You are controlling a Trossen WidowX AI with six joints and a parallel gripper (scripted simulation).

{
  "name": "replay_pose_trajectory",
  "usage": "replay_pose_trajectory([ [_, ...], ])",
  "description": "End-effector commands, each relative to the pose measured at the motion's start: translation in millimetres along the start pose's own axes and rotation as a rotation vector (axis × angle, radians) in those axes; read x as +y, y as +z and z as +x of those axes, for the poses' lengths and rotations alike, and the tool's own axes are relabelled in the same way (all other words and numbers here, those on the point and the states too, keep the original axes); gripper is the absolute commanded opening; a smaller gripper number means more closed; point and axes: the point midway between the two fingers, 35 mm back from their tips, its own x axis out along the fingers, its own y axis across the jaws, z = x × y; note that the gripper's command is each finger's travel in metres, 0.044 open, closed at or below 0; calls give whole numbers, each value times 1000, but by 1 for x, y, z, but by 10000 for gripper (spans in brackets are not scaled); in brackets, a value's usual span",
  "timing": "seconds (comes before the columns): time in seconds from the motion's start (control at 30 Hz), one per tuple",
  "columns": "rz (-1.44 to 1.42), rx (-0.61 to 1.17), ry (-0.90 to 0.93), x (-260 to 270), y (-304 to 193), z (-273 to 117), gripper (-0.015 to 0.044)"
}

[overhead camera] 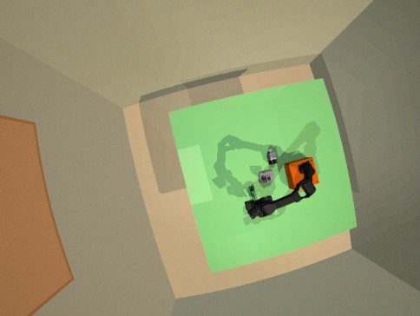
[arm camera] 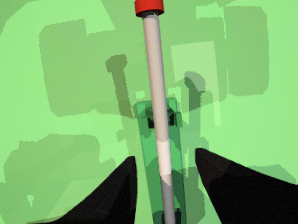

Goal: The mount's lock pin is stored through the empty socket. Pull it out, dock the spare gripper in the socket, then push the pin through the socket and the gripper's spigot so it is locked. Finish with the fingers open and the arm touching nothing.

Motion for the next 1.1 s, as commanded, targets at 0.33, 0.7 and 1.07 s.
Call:
replay_pose_trajectory([
  [0.33, -5, 5, -1, 1, -3, 22, 180],
  [0.7, -5, 5, -1, 1, -3, 22, 9],
  [1.07, -3, 4, 0, 2, -3, 18, 0],
])
